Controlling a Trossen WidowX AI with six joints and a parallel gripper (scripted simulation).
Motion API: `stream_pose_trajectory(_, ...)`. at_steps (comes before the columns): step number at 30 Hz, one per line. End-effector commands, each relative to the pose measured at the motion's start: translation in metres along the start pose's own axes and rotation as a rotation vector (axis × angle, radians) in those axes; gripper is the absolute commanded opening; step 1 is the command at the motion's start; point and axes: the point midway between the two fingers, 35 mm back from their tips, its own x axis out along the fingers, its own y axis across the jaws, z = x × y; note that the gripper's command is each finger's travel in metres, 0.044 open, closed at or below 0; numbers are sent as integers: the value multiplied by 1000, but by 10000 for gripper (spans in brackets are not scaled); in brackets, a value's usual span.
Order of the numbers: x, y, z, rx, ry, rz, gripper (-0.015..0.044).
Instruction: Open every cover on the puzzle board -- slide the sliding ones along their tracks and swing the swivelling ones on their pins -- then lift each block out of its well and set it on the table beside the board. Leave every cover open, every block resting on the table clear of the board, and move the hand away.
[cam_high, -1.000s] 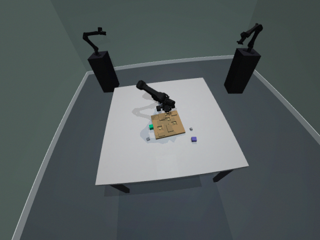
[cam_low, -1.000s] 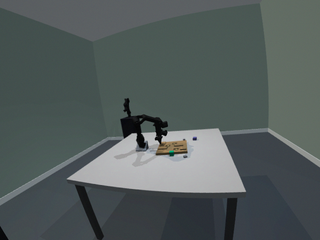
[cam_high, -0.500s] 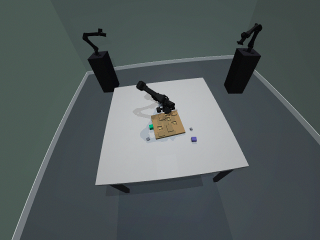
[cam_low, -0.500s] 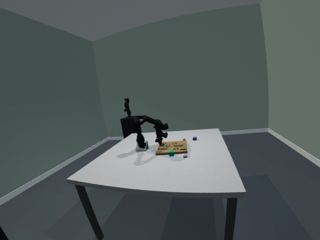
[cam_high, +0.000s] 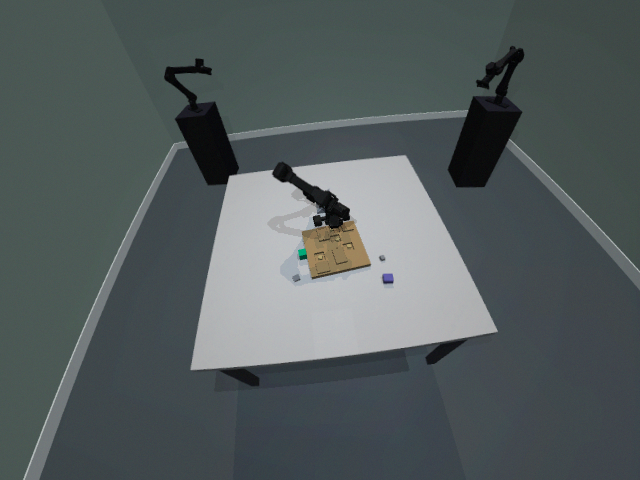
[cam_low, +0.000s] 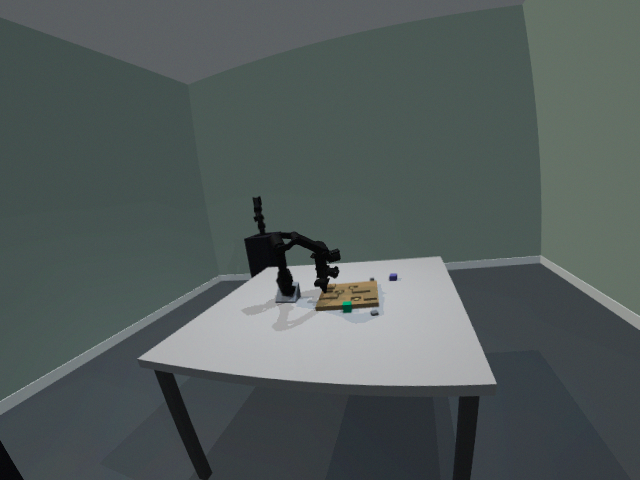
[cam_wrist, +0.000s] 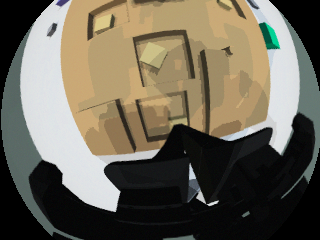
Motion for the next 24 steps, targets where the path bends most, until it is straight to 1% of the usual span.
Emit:
stream_pose_trajectory(1,2,0,-2,-10,5,-7,0)
stream_pose_trajectory(22,5,14,13,-11,4,-6,0)
stream_pose_trajectory(24,5,14,13,36,4,-6,0)
